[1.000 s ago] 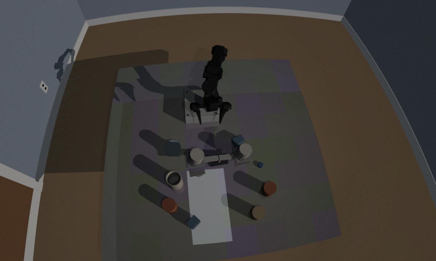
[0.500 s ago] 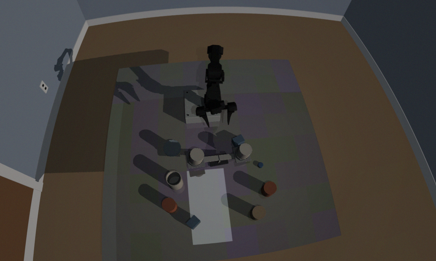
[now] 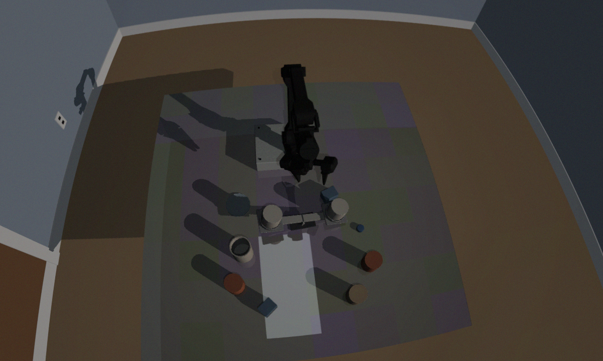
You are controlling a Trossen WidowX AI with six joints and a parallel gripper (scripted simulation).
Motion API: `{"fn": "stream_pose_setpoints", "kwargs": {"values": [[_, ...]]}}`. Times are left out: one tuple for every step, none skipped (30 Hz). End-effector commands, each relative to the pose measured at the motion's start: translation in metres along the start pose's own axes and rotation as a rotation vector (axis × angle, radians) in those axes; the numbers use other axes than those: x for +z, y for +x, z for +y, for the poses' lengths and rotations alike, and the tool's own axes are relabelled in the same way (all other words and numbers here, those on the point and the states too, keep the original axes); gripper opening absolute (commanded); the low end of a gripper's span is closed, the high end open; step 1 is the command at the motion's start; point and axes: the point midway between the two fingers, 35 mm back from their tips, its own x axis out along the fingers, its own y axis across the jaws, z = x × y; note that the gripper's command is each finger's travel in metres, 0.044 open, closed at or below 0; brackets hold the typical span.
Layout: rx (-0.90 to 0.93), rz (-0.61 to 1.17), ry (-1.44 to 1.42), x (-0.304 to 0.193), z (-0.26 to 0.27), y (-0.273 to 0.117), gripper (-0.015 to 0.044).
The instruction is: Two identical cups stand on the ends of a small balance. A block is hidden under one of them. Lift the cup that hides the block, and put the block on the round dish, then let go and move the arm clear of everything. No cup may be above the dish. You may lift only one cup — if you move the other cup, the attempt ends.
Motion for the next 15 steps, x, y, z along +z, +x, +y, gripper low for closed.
{"fn": "stream_pose_setpoints", "kwargs": {"values": [[-0.026,0.042,0.107,0.002,0.010,0.008,0.0440],[-0.034,0.054,0.137,0.002,0.012,0.011,0.0440],[-0.043,0.066,0.167,0.002,0.015,0.014,0.0440],[-0.053,0.078,0.197,0.002,0.018,0.017,0.0440],[-0.063,0.089,0.227,0.002,0.020,0.020,0.0440],[-0.074,0.099,0.257,0.002,0.023,0.023,0.0440],[-0.085,0.110,0.288,0.002,0.026,0.026,0.0440],[-0.098,0.120,0.318,0.001,0.028,0.030,0.0440],[-0.111,0.129,0.349,0.001,0.031,0.033,0.0440],[-0.124,0.138,0.379,0.000,0.034,0.036,0.0440],[-0.138,0.146,0.409,0.000,0.037,0.040,0.0440],[-0.152,0.154,0.439,-0.001,0.040,0.043,0.0440],[-0.167,0.161,0.468,-0.002,0.042,0.047,0.0440],[-0.182,0.167,0.498,-0.003,0.045,0.051,0.0440],[-0.198,0.172,0.527,-0.004,0.048,0.054,0.0440]]}}
